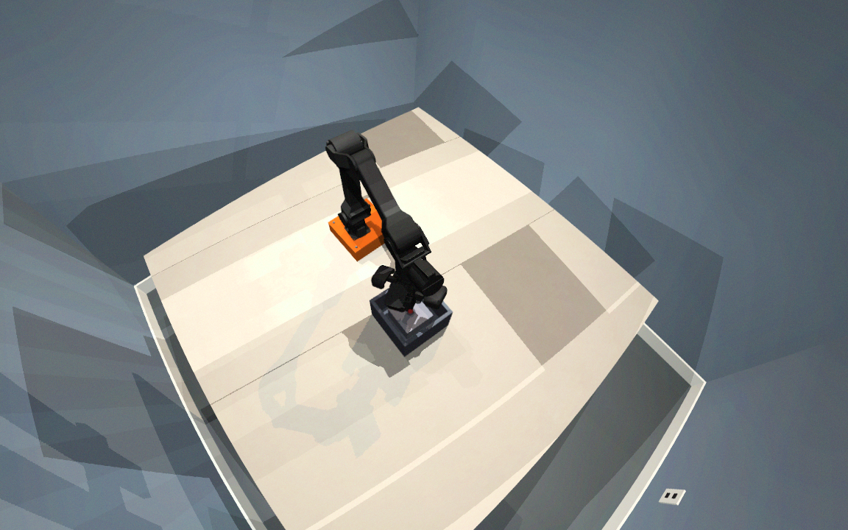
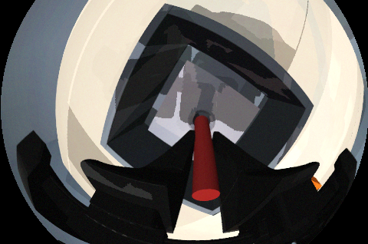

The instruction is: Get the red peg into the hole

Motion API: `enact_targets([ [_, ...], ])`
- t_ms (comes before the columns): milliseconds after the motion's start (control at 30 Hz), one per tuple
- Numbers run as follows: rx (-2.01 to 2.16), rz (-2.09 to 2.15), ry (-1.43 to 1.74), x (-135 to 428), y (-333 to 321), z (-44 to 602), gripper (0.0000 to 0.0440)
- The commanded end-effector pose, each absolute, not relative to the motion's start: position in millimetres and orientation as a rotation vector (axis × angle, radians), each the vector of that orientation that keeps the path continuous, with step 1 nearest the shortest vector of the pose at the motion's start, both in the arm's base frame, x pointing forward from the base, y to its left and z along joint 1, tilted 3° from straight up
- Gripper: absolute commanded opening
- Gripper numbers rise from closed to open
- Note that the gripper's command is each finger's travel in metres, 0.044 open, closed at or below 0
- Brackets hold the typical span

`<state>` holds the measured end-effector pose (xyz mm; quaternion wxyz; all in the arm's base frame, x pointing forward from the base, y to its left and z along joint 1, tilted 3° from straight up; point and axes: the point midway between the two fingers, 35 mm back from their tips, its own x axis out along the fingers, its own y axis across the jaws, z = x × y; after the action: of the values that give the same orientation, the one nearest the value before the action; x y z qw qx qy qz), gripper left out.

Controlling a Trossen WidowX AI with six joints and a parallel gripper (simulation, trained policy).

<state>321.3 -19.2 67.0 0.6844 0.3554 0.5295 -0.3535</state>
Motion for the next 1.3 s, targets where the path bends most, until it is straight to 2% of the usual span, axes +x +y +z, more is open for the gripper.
enact_targets([
  [0,0.777,-0.792,1.215,323.0,-21.7,56.5,0.0129],
  [167,0.747,-0.796,1.240,328.6,-26.5,51.5,0.0163],
  [367,0.733,-0.779,1.229,346.8,-34.1,54.0,0.0301],
  [600,0.717,-0.771,1.208,366.0,-46.5,59.7,0.0440],
  [1267,0.736,-0.789,1.037,407.0,-89.5,81.0,0.0440],
])
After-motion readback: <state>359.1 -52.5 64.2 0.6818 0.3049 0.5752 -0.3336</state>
